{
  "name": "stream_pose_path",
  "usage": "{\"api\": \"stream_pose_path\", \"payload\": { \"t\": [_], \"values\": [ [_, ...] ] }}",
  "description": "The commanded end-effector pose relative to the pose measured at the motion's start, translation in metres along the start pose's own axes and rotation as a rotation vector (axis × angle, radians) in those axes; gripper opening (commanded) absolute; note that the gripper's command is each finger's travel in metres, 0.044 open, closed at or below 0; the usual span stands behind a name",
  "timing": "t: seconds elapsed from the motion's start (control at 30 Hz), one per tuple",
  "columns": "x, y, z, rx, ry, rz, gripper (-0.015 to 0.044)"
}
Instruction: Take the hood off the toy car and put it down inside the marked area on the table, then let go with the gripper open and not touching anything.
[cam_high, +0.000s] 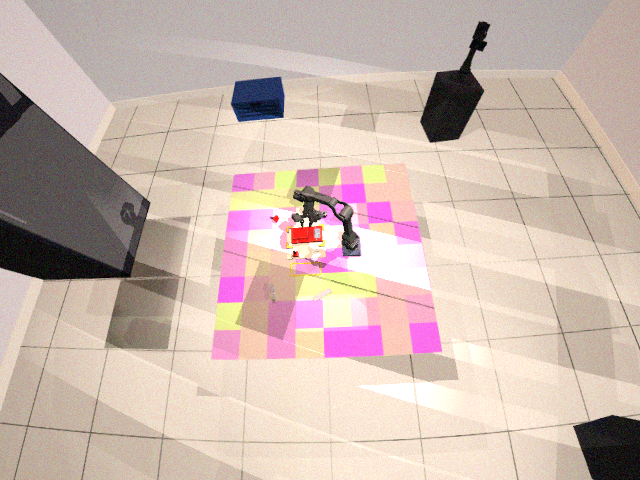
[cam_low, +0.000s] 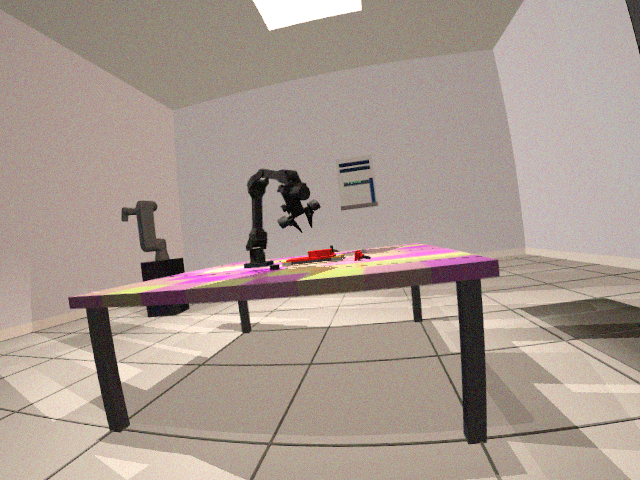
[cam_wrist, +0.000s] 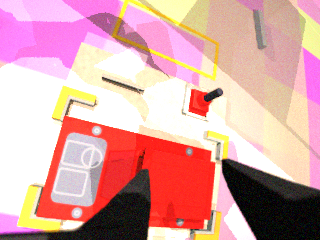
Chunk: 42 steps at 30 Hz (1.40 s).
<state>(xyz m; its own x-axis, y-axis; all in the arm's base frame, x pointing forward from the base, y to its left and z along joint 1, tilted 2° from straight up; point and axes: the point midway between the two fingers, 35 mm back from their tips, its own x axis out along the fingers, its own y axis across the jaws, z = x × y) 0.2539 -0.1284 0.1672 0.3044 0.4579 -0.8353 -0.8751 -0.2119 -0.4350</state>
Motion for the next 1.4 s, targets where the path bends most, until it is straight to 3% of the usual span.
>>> {"api": "stream_pose_path", "payload": {
  "t": [0.0, 0.27, 0.83, 1.37],
  "values": [
    [0.0, 0.0, 0.0, 0.008, 0.001, 0.002, 0.0247],
    [0.01, -0.004, -0.006, 0.367, 0.064, 0.09, 0.044],
    [0.027, -0.016, -0.021, 1.176, 0.35, 0.132, 0.044],
    [0.039, -0.037, -0.032, 1.871, 0.645, -0.108, 0.044]
  ]
}}
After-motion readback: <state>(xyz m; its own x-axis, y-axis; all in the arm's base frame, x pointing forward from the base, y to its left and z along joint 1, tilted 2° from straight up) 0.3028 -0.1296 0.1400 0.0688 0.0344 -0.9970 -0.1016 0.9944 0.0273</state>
